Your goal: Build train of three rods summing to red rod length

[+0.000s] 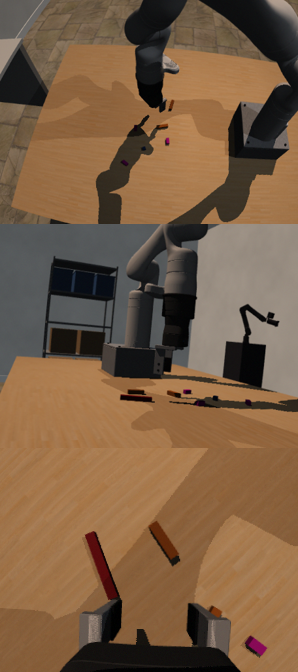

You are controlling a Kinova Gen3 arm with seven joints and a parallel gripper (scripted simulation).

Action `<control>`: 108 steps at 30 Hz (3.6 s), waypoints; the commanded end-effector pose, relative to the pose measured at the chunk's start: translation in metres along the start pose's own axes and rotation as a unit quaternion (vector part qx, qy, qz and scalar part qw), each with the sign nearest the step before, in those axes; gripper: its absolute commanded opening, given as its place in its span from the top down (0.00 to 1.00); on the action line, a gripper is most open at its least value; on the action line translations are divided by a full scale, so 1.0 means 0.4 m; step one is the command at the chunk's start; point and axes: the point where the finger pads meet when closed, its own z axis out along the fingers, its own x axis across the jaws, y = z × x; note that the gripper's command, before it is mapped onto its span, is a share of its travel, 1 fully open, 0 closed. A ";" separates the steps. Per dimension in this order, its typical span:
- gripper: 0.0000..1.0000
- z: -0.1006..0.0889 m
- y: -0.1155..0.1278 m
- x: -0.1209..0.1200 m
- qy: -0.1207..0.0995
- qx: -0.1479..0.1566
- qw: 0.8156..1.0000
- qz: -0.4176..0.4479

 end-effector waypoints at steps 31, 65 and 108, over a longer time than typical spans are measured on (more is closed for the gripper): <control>0.00 -0.001 0.001 -0.001 -0.001 -0.001 1.000 0.000; 0.00 0.012 -0.015 0.010 0.020 0.011 0.984 -0.178; 0.00 0.033 0.076 0.032 0.050 -0.008 0.534 -0.844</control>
